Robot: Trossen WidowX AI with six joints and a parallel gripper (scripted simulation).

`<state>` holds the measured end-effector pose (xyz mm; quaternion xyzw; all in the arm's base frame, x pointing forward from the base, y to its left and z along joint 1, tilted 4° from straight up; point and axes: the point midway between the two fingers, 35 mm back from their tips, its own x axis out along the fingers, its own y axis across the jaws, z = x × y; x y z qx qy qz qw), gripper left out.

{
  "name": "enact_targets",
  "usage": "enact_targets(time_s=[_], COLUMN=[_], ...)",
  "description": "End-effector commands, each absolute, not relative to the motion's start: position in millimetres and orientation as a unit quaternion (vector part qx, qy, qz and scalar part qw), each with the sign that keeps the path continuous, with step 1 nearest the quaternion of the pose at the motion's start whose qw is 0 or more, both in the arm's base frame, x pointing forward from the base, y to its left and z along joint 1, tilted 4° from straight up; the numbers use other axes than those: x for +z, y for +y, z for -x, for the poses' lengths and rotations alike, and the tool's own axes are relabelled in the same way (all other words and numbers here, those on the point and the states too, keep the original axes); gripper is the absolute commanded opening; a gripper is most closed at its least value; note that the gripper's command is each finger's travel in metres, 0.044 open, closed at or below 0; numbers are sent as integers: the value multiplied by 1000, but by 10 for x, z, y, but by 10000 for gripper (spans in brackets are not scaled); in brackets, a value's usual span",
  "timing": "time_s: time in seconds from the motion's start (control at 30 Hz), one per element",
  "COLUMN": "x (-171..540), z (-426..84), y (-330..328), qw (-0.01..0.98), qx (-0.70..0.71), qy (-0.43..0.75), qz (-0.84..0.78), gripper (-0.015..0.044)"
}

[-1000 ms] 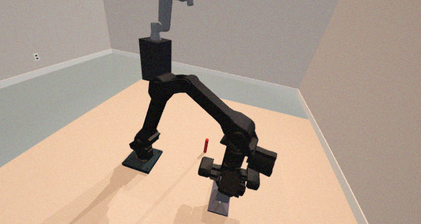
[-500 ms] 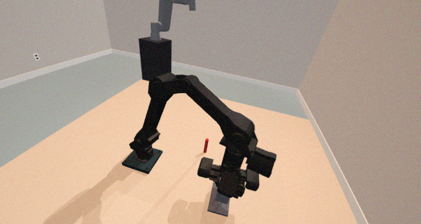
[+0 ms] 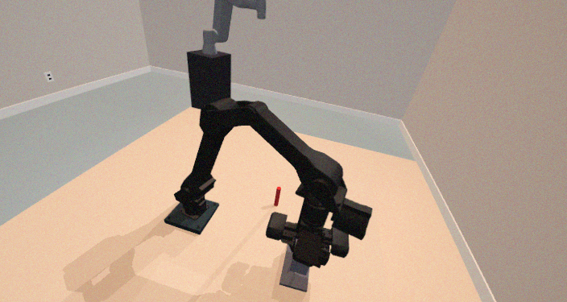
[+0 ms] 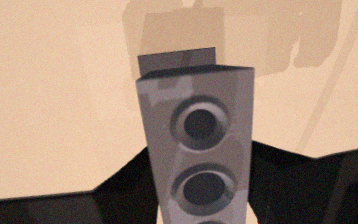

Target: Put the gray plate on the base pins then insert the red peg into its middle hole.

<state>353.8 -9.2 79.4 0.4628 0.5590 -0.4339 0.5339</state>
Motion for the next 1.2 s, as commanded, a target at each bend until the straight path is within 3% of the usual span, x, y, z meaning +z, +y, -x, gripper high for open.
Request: enact_targets(time_s=[0.0,1.17], x=[769,369], z=[-3518,-3517], y=[-101,-79], qw=[535,535], qx=[-434,-434], qy=[561,561], qz=[-460,-460], gripper=[0,0])
